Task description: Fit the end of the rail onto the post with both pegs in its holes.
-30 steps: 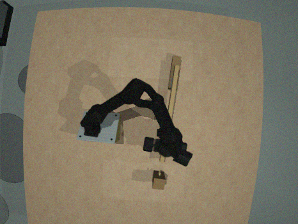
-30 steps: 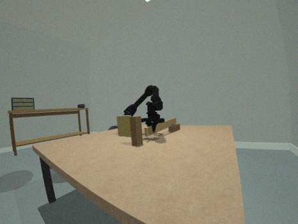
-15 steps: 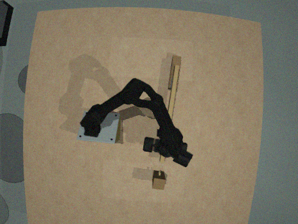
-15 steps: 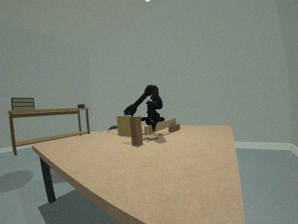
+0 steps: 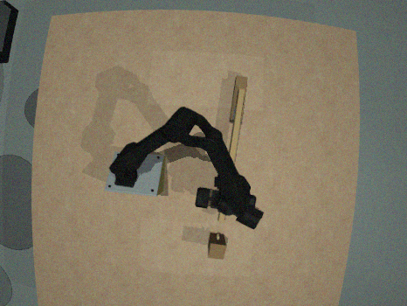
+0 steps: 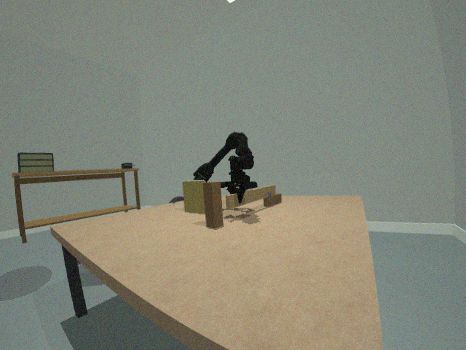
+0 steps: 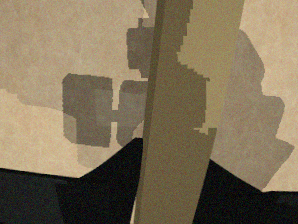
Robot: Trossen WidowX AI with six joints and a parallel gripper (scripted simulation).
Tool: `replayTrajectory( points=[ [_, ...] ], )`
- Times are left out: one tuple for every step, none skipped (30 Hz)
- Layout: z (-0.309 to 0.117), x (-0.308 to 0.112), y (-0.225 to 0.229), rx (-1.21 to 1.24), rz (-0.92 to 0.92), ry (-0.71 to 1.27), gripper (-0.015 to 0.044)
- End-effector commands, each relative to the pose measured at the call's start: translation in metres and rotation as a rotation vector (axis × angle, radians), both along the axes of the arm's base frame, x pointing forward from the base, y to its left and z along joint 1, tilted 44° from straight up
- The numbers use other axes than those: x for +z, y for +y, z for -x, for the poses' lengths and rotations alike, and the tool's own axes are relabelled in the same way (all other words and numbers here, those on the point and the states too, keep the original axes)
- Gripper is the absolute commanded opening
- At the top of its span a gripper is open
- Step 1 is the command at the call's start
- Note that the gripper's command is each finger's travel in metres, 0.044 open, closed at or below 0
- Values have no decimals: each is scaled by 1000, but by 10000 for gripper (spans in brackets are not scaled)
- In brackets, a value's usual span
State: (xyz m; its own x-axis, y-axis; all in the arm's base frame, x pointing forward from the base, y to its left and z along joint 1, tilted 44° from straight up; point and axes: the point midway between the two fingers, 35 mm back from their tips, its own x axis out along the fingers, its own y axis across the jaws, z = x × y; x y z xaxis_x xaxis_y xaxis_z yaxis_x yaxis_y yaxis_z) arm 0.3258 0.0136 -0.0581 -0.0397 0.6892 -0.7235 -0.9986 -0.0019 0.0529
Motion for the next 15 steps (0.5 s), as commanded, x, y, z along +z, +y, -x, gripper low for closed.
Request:
replayTrajectory(
  points=[
    [-4,5,-5,-10,-4,-14,0],
    [-4,5,-5,-10,-4,-14,0],
    [-4,5,-5,-10,-4,-14,0],
    [-4,6,-6,-10,-4,-14,0],
    [-4,6,-6,-10,-4,-14,0],
    [-4,6,-6,-10,-4,-14,0],
    [-4,7,-7,-10,-4,-14,0],
    [-4,7,-7,-10,-3,-14,0],
    [-4,7,-7,-10,-3,-14,0],
    [-4,7,-7,-10,-3,-14,0],
    [-4,7,-7,-10,-3,-14,0],
    [-4,7,-7,-10,-4,-14,0],
    [-4,7,-7,-10,-4,-14,0],
    [-4,6,-6,-10,-4,-14,0],
    [-4,6,-6,-10,-4,-14,0]
  ],
)
